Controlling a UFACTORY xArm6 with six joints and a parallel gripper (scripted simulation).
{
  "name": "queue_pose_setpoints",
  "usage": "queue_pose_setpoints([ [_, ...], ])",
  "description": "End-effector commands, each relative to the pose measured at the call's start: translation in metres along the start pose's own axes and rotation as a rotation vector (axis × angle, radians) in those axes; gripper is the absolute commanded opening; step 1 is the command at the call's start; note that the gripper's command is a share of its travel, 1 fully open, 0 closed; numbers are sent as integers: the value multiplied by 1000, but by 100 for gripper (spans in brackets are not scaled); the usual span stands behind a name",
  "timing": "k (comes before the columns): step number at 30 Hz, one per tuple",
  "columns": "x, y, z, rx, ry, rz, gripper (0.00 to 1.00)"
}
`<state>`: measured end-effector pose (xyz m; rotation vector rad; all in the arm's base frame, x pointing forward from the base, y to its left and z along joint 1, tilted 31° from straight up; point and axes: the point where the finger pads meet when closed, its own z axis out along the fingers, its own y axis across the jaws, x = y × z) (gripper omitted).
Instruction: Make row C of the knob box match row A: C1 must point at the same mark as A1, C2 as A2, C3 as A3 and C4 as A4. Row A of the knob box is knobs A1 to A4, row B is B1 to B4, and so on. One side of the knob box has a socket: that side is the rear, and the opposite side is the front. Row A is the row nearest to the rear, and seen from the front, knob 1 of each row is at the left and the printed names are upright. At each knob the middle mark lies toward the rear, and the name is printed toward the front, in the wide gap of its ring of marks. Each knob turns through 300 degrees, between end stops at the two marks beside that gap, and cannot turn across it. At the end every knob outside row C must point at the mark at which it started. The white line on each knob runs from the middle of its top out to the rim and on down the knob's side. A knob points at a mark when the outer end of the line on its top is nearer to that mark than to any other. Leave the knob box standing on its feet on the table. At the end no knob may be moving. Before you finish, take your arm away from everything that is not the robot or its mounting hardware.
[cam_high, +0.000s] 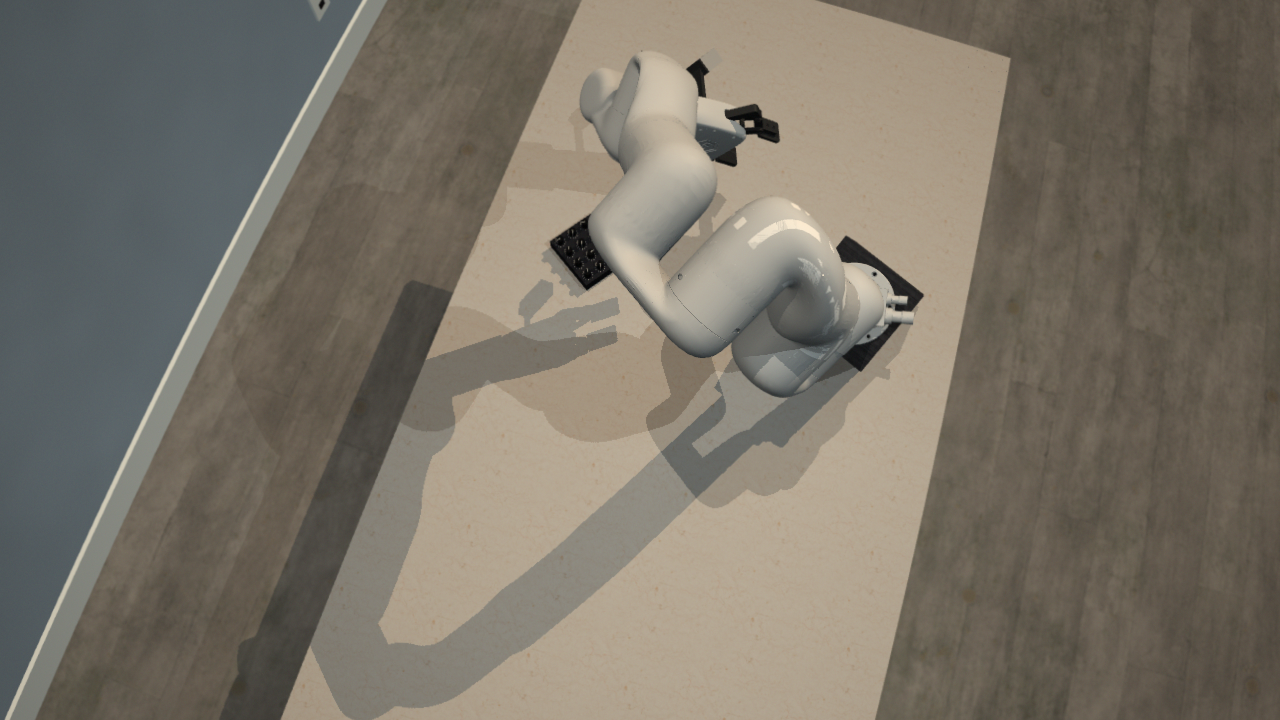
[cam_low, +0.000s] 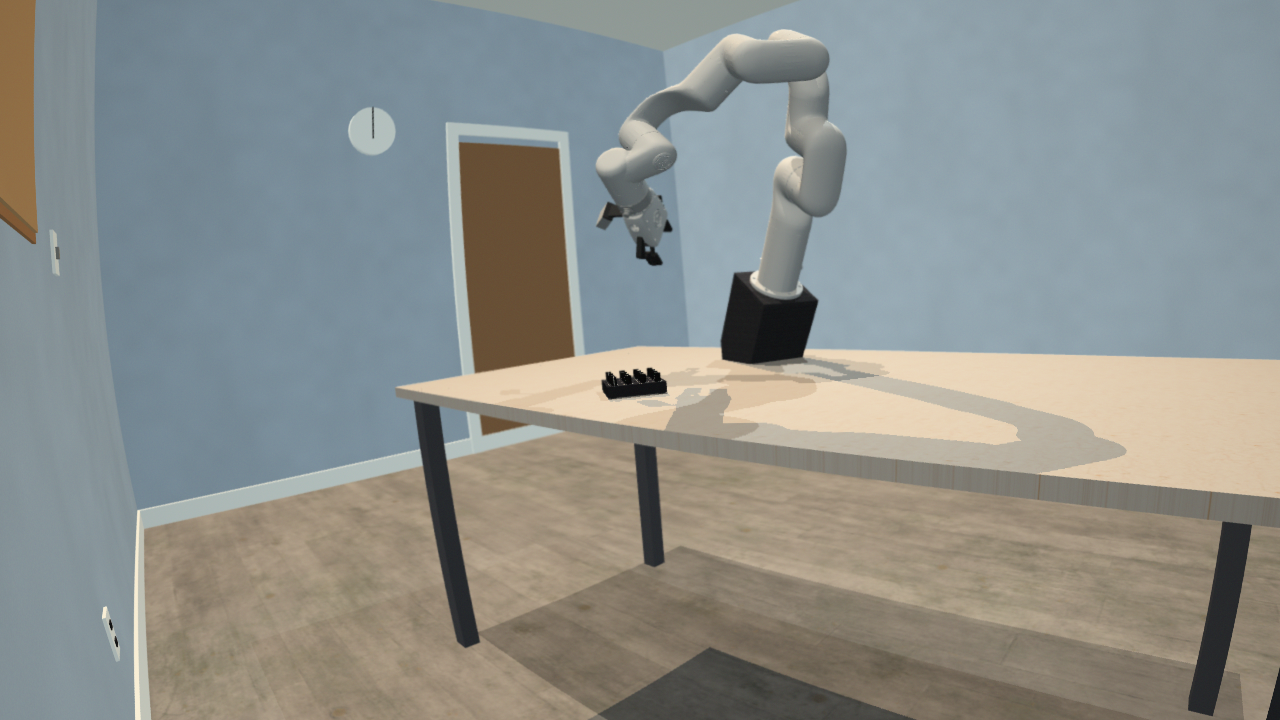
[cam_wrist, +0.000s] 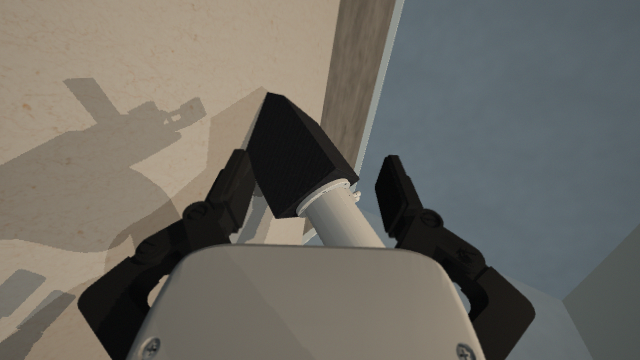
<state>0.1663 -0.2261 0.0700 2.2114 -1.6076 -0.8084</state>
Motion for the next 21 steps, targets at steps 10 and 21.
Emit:
queue_pose_setpoints([
  [10,1,0,-1,2,2,2,100],
  [21,-1,-7,-3,24,-3,-16,100],
])
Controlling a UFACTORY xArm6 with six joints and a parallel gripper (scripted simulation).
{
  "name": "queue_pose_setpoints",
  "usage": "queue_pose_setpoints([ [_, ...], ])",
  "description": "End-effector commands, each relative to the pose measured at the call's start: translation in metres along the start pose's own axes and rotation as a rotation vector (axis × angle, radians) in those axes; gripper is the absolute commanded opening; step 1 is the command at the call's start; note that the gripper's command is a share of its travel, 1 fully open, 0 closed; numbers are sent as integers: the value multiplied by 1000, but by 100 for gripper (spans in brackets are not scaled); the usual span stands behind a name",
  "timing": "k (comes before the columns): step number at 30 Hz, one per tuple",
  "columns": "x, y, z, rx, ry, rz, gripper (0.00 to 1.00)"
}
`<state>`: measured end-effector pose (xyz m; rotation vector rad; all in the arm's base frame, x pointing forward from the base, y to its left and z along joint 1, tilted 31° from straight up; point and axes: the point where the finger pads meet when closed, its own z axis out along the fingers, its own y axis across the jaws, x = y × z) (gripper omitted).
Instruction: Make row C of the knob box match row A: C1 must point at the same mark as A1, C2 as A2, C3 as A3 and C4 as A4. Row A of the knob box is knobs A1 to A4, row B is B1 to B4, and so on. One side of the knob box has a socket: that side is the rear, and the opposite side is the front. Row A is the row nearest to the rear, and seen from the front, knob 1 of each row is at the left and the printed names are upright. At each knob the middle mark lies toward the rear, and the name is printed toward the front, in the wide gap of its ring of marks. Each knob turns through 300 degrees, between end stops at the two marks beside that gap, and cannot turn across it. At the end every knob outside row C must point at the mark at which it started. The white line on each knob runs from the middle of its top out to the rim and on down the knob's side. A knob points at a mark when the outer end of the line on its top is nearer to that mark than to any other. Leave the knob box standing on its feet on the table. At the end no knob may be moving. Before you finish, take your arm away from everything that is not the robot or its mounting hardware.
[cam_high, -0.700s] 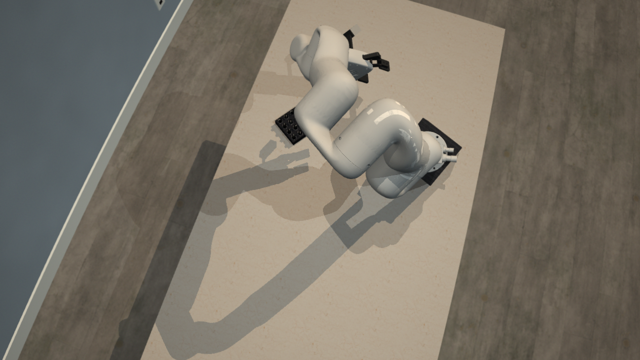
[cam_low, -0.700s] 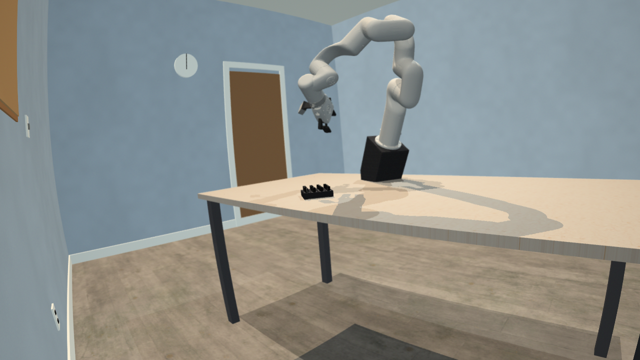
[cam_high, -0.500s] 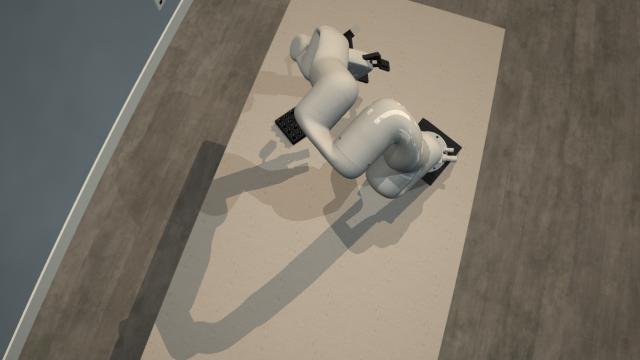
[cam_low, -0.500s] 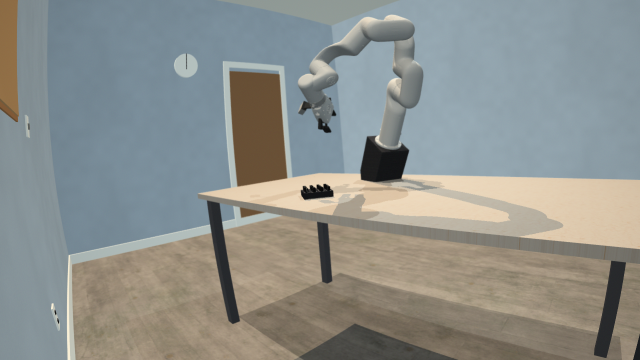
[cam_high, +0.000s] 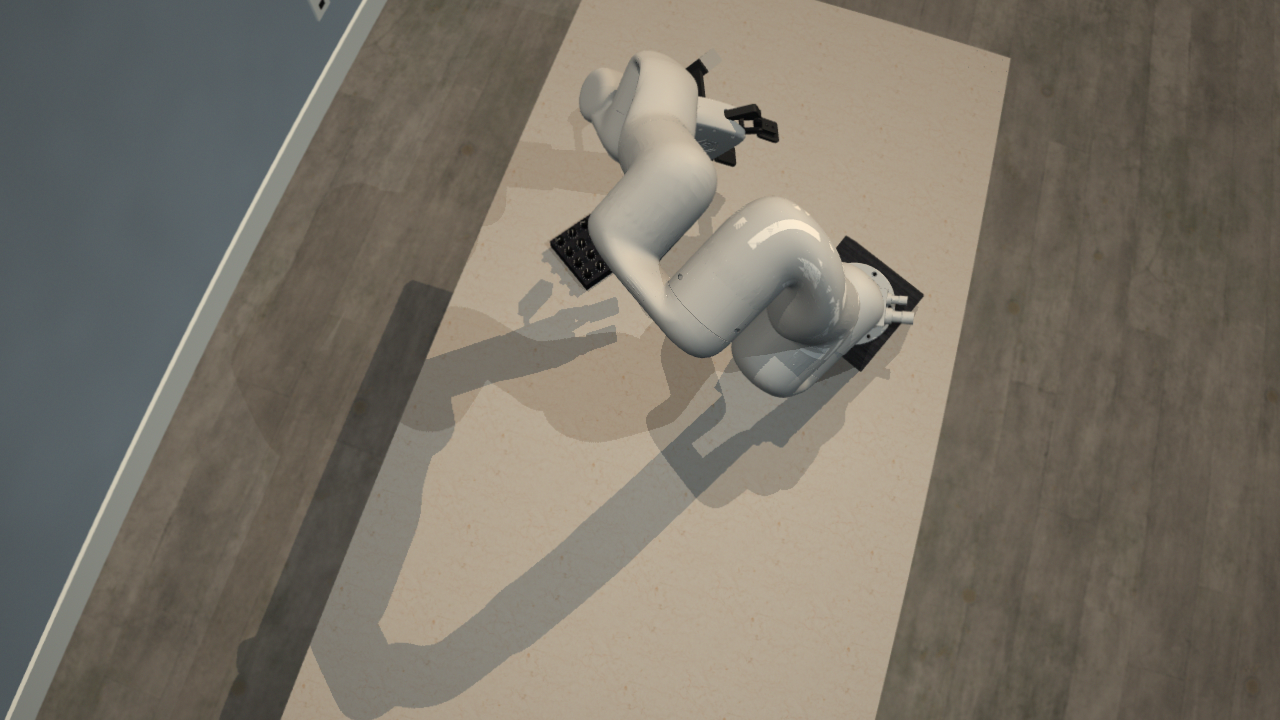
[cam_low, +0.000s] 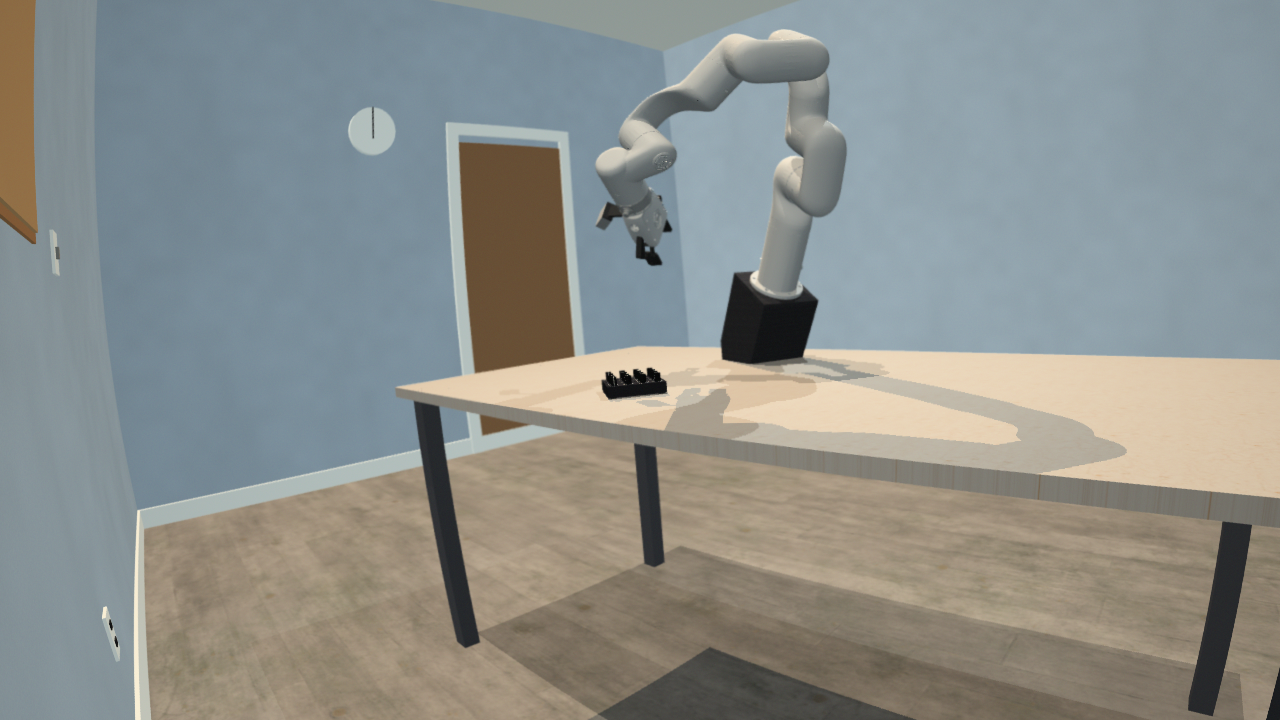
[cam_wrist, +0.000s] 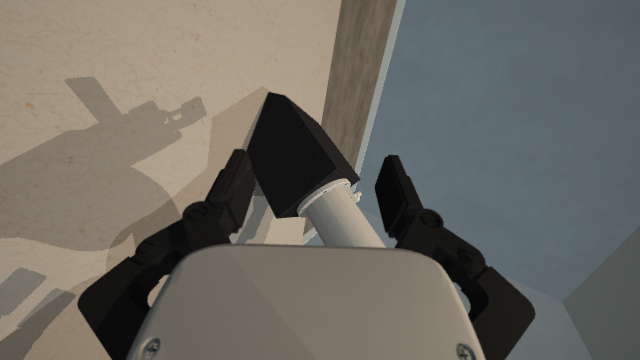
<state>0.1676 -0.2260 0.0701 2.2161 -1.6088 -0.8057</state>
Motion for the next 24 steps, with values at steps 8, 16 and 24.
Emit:
queue_pose_setpoints([
  [8,-22,-76,-14,227,-52,-191,100],
  [16,-39,-136,-32,420,-62,-329,100],
  [24,-53,-196,-57,631,-29,-450,100],
])
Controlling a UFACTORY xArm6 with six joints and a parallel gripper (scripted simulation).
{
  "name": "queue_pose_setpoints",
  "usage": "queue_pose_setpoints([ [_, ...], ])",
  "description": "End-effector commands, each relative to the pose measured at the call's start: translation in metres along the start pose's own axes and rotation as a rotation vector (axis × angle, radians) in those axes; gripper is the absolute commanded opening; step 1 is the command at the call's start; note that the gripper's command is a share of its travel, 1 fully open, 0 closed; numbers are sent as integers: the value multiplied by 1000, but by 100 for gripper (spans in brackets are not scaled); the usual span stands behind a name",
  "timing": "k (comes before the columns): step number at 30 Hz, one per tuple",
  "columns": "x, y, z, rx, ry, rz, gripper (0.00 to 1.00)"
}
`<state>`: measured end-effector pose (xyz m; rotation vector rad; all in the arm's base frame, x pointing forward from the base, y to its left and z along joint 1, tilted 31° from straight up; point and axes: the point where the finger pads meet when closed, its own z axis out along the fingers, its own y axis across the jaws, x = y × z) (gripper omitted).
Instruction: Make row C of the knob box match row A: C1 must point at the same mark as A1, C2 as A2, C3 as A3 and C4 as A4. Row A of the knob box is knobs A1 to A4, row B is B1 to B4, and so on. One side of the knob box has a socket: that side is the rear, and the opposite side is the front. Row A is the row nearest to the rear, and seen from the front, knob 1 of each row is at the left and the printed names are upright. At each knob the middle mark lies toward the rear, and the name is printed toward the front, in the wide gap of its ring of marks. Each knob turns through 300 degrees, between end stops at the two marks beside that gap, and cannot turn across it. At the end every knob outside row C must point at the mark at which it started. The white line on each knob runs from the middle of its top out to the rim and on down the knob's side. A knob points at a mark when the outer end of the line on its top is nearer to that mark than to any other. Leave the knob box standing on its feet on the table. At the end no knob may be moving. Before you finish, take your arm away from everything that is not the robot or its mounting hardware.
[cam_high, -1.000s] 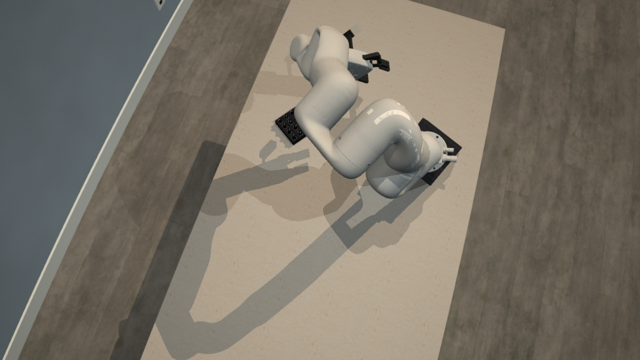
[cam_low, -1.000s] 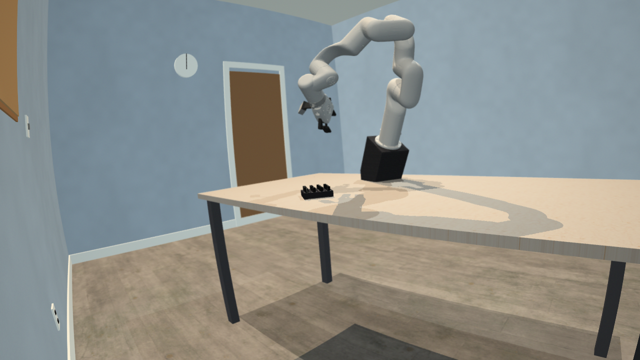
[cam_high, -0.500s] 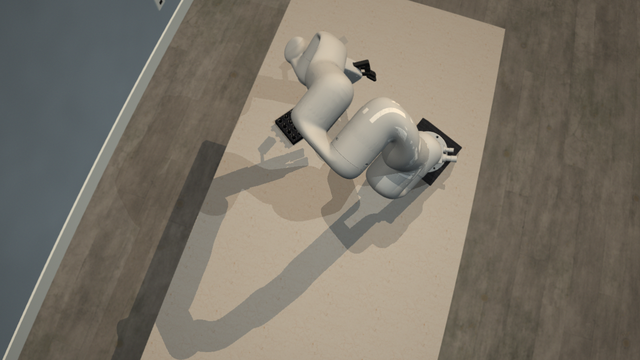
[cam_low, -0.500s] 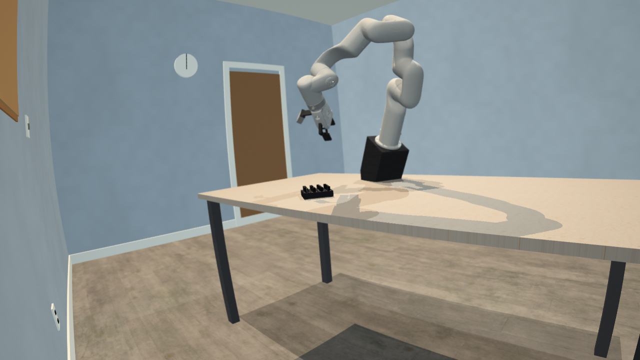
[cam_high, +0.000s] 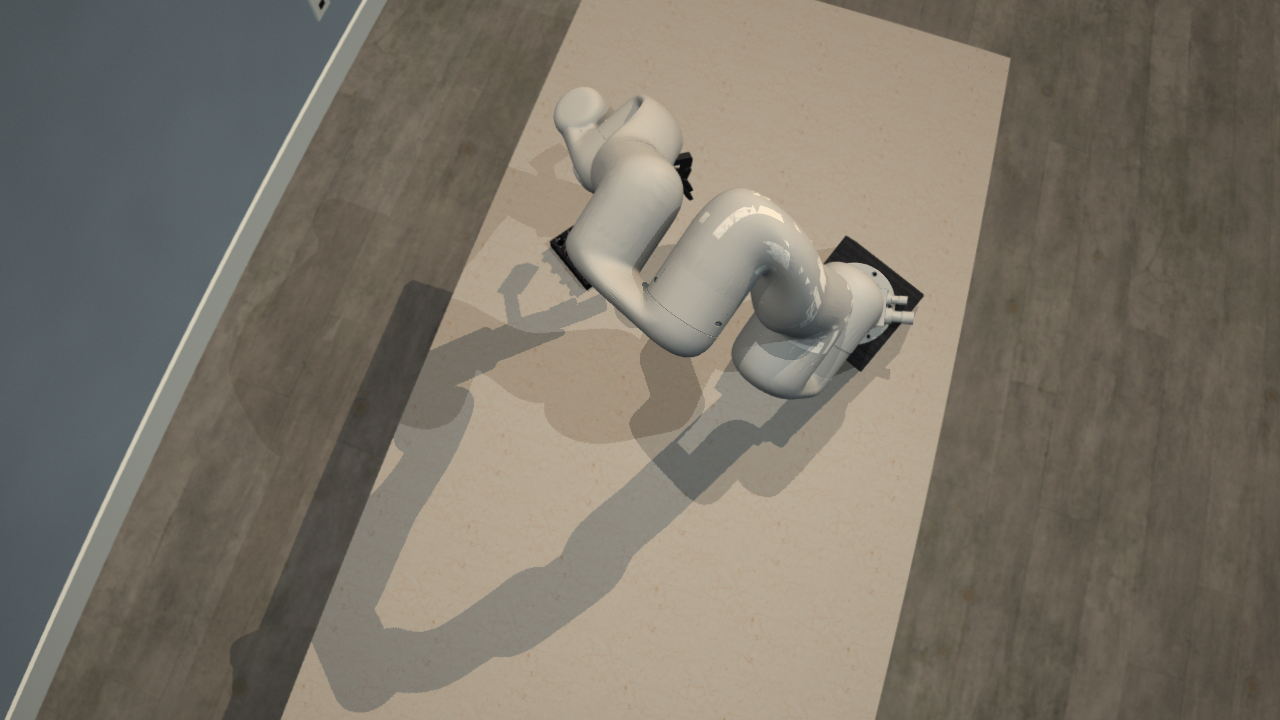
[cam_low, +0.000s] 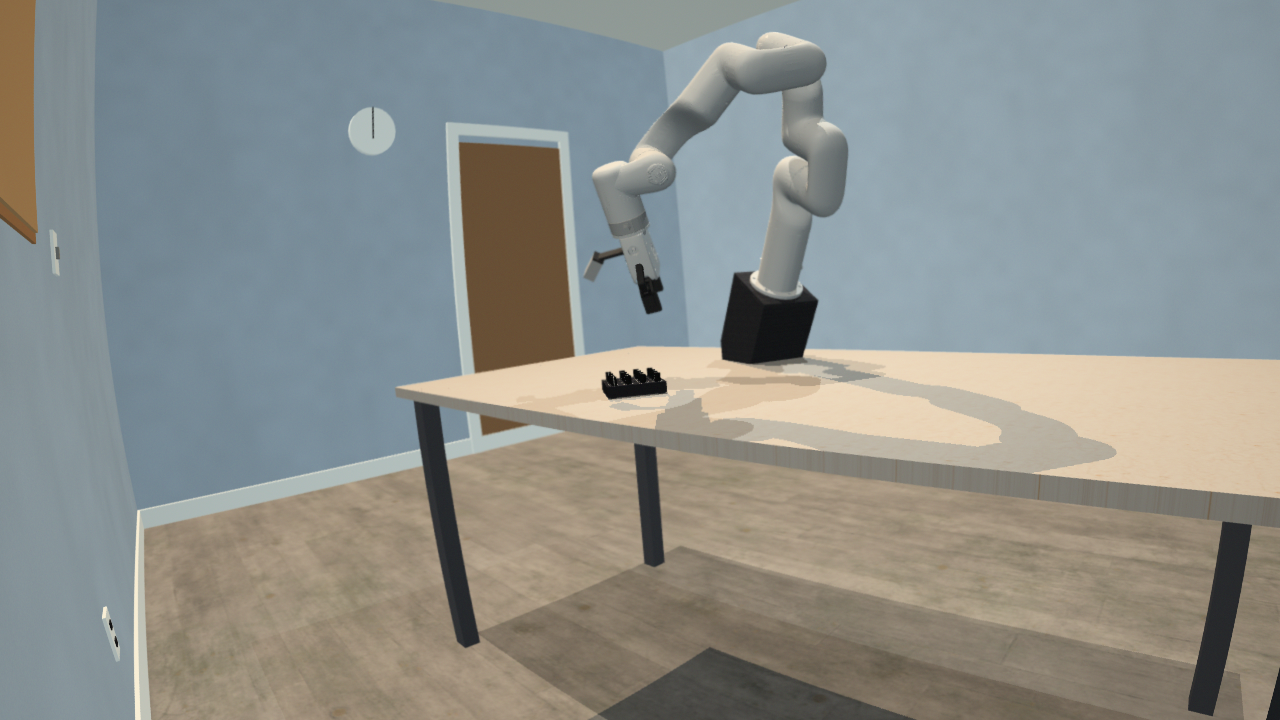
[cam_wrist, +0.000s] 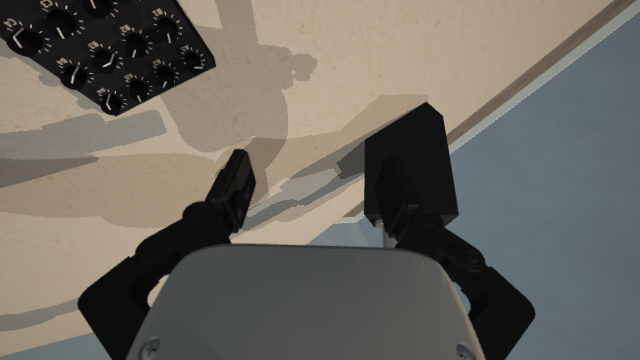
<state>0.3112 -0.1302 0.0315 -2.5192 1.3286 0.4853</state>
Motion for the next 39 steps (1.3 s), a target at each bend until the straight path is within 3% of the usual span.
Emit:
queue_pose_setpoints([
  [1,9,-41,7,131,28,-84,100],
  [3,13,-56,8,178,48,-115,100],
  [6,13,-59,8,186,52,-120,100],
  [8,20,-84,10,264,96,-168,100],
  [19,37,-125,14,388,217,-244,100],
  [39,39,-130,15,402,239,-252,100],
])
